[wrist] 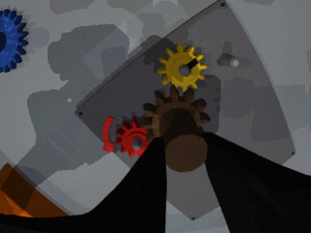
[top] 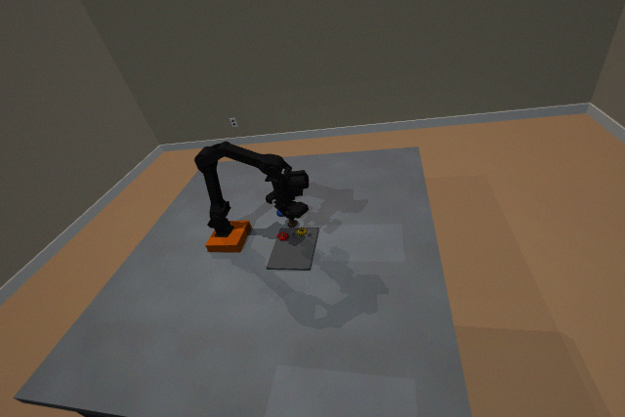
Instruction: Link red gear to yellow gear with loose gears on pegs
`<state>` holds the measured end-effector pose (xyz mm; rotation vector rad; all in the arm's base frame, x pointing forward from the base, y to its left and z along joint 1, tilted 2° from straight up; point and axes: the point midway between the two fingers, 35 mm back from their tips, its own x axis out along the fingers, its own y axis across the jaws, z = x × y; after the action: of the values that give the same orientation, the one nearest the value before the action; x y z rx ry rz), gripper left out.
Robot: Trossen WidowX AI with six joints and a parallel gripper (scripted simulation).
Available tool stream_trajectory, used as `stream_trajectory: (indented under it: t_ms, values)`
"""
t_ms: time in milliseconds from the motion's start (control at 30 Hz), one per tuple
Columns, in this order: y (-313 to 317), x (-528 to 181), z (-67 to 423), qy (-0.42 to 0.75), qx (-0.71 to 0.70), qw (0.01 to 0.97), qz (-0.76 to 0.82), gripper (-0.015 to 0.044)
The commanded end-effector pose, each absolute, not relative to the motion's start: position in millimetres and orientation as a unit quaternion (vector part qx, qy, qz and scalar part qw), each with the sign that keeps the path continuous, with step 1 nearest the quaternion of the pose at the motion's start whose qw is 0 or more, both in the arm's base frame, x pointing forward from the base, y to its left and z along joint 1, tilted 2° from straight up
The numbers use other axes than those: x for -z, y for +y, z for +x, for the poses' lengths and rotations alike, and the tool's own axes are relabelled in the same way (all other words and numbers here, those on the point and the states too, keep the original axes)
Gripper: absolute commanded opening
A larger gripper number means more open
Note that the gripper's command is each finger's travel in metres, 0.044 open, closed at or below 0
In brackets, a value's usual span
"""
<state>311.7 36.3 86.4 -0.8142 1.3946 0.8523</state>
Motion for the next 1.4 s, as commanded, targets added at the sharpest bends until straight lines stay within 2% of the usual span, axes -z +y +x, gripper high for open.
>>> stream_trajectory:
  t_ms: [0, 967, 1367]
  values:
    - [33, -84, 307, 0.601, -0.370, 0.613, -0.355, 0.0000]
    - [28, -78, 301, 0.600, -0.371, 0.612, -0.356, 0.0000]
    - [28, -65, 301, 0.560, -0.429, 0.574, -0.416, 0.0000]
